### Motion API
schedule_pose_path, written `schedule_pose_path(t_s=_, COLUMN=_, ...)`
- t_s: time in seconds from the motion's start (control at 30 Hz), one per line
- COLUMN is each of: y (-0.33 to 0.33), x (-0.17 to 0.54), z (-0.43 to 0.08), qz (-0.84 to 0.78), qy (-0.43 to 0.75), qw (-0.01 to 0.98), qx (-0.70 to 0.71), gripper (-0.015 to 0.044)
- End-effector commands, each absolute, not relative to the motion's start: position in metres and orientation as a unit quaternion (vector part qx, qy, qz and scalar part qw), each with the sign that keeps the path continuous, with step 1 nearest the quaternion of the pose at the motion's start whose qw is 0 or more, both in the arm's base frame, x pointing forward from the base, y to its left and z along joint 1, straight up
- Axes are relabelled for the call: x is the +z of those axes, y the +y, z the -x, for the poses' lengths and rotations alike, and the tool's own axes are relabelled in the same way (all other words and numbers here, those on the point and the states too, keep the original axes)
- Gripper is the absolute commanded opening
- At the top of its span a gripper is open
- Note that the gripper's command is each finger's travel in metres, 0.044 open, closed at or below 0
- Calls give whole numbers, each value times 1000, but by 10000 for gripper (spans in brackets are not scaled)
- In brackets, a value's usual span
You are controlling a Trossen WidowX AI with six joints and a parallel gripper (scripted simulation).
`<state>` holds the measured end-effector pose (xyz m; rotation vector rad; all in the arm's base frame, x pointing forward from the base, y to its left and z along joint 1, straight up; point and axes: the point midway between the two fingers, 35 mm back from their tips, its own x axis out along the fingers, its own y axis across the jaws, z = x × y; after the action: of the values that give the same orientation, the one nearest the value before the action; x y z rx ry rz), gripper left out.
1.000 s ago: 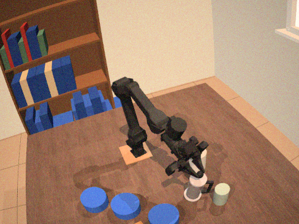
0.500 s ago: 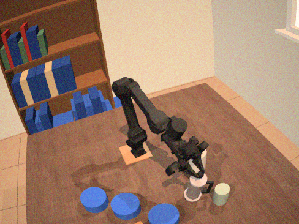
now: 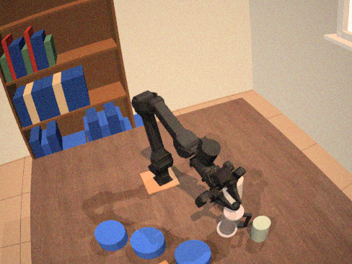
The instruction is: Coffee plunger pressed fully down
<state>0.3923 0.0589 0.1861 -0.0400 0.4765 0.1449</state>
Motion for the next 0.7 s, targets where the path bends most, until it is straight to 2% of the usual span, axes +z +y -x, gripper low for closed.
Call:
schedule_pose_path(t_s=0.0, y=59, x=185, z=-392, qz=20, qy=237, qw=969, qx=72, gripper=140)
schedule_pose_path(t_s=0.37, y=59, x=185, z=-392, qz=20, qy=237, qw=969, qx=72, gripper=428)
schedule_pose_path(t_s=0.53, y=58, x=193, z=-390, qz=20, qy=238, qw=968, qx=71, gripper=440)
schedule_pose_path(t_s=0.67, y=55, x=231, z=-372, qz=19, qy=243, qw=967, qx=70, gripper=440)
